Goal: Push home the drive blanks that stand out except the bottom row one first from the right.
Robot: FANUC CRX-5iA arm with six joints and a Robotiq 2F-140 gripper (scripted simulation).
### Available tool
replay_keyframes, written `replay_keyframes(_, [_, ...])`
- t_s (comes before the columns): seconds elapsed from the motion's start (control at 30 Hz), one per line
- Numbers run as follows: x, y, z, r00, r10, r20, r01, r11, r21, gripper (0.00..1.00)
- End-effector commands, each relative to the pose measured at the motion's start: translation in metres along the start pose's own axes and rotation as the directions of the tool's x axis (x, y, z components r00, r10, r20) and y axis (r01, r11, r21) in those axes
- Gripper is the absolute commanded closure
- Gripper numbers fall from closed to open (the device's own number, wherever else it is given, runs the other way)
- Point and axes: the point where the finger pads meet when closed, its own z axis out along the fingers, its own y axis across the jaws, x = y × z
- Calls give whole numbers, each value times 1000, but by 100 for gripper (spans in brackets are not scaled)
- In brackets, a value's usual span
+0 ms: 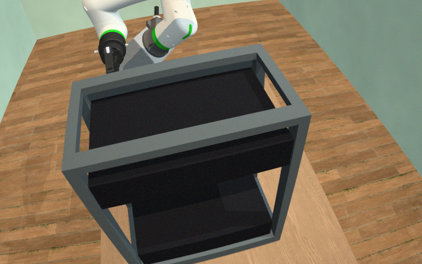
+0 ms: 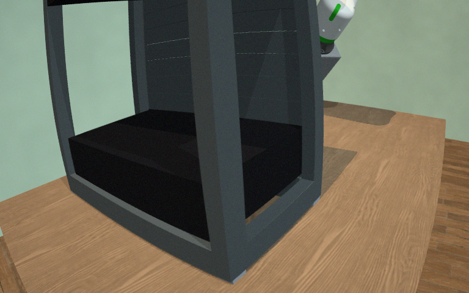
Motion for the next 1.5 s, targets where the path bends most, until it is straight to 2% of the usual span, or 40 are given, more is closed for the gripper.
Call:
replay_keyframes(0.0, [0,0,2,1000,-1,0,1,1000,0,100])
replay_keyframes(1.3, [0,0,2,1000,-1,0,1,1000,0,100])
replay_keyframes(1.47, [0,0,-6,1000,-1,0,1,1000,0,100])
